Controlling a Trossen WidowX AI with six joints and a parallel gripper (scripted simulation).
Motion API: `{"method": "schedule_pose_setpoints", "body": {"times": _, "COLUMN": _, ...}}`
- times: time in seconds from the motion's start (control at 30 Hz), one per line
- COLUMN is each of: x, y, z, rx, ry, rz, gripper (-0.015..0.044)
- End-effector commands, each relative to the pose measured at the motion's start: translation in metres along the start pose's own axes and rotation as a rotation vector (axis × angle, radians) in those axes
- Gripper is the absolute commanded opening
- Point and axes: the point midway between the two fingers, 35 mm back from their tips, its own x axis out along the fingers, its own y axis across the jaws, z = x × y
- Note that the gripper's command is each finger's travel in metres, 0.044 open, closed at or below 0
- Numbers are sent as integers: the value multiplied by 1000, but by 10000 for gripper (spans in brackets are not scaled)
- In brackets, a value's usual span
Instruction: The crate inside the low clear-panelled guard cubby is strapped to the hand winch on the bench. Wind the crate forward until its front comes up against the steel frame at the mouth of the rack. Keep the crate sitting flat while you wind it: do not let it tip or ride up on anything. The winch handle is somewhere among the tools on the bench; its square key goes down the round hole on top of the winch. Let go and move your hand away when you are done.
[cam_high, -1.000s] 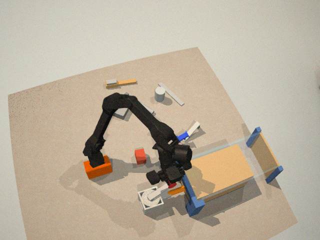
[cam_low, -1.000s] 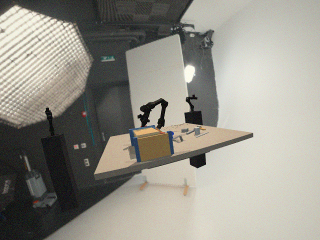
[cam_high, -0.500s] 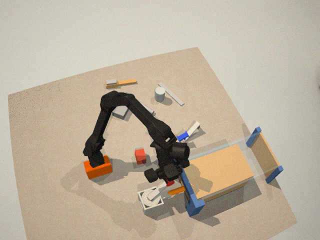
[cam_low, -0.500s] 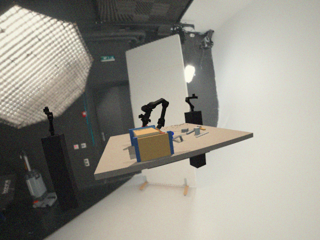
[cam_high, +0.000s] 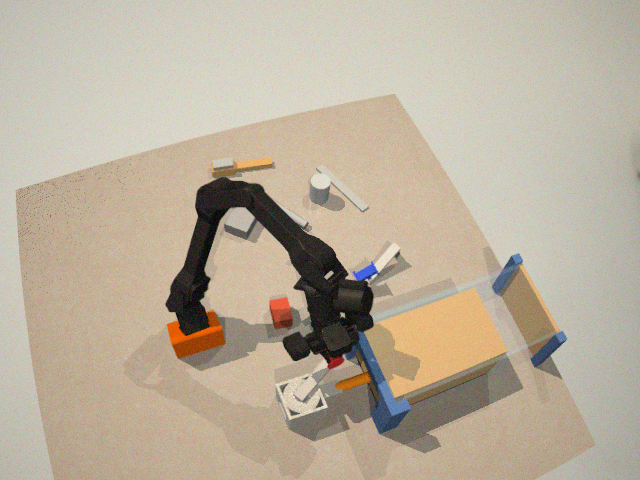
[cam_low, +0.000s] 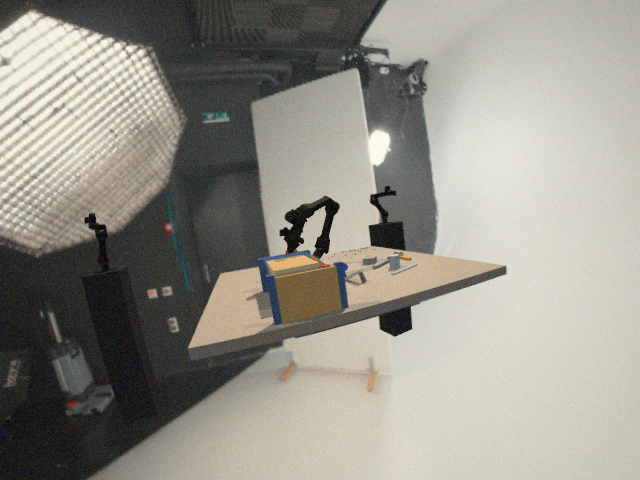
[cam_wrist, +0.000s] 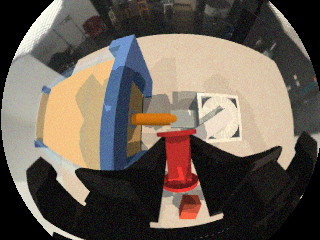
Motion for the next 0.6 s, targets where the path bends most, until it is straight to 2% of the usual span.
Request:
{"method": "schedule_pose_setpoints", "body": {"times": 0.0, "x": 5, "y": -8, "z": -22, "rx": 2, "ry": 61, "rz": -21, "gripper": 0}}
{"method": "schedule_pose_setpoints", "body": {"times": 0.57, "x": -1, "y": -20, "z": -33, "rx": 2, "ry": 62, "rz": -23, "gripper": 0}}
